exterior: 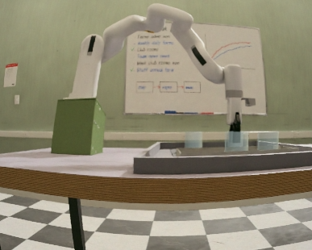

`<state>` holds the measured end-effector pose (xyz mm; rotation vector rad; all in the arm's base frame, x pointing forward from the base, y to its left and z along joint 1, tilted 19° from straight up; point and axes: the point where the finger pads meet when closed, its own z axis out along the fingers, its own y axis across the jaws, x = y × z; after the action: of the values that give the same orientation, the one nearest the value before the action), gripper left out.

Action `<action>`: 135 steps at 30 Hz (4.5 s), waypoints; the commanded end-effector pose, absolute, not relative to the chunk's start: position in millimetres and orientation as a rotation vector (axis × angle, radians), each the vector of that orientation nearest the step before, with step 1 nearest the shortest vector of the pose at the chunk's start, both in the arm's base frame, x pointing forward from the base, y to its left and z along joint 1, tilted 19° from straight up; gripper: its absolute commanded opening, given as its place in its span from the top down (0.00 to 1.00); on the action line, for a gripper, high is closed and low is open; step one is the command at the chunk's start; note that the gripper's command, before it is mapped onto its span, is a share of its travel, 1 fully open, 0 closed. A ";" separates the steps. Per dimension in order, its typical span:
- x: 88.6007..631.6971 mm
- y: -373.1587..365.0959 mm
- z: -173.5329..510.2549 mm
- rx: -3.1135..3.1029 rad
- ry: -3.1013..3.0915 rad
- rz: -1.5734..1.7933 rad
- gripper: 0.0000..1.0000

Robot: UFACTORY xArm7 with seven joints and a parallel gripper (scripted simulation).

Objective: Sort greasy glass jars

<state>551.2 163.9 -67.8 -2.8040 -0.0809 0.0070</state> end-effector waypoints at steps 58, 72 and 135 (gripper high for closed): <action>550.3 108.1 53.3 -2.804 -0.079 -0.002 1.00; 536.9 72.6 41.0 -2.804 -0.079 -0.002 1.00; 475.3 -90.4 -15.4 -2.804 -0.079 -0.002 1.00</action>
<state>477.0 -77.8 -13.6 -2.8029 -0.0791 0.0078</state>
